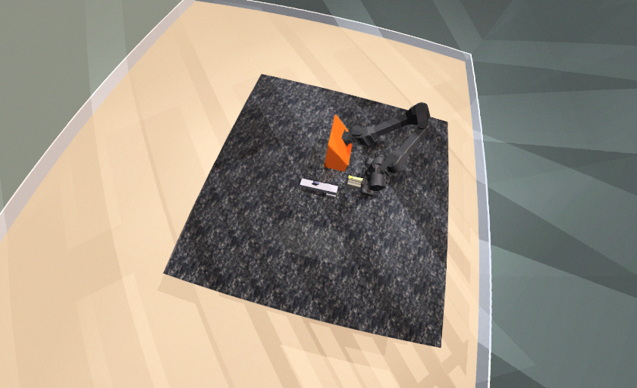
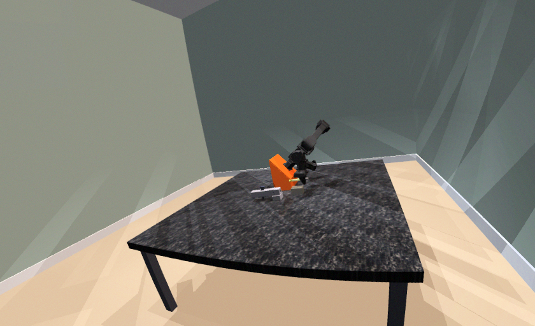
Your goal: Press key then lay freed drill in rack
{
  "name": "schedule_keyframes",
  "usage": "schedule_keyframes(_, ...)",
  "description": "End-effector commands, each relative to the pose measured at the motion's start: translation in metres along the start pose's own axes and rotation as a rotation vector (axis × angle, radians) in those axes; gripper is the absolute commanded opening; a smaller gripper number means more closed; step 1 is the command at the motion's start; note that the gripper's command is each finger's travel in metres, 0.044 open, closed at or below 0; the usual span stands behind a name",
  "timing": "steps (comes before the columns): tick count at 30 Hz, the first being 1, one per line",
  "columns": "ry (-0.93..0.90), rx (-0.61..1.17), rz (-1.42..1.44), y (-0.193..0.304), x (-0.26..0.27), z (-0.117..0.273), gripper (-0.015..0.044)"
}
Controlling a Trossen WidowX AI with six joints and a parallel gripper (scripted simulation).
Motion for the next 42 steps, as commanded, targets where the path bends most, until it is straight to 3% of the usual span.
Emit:
schedule_keyframes(1,-0.003,-0.002,-0.005,0.0,0.001,-0.006,0.0)
schedule_keyframes(42,-0.003,-0.005,-0.005,0.0,0.002,-0.054,0.0)
Point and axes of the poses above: the point midway between the two fingers, 35 mm back from their tips, its own z axis back along the fingers, its own x axis across the jaws, y = z × x, the point moved 3 cm from there along z, back along the fingers, and after that the axes turned 14 degrees about z, right-handed, at the moved point
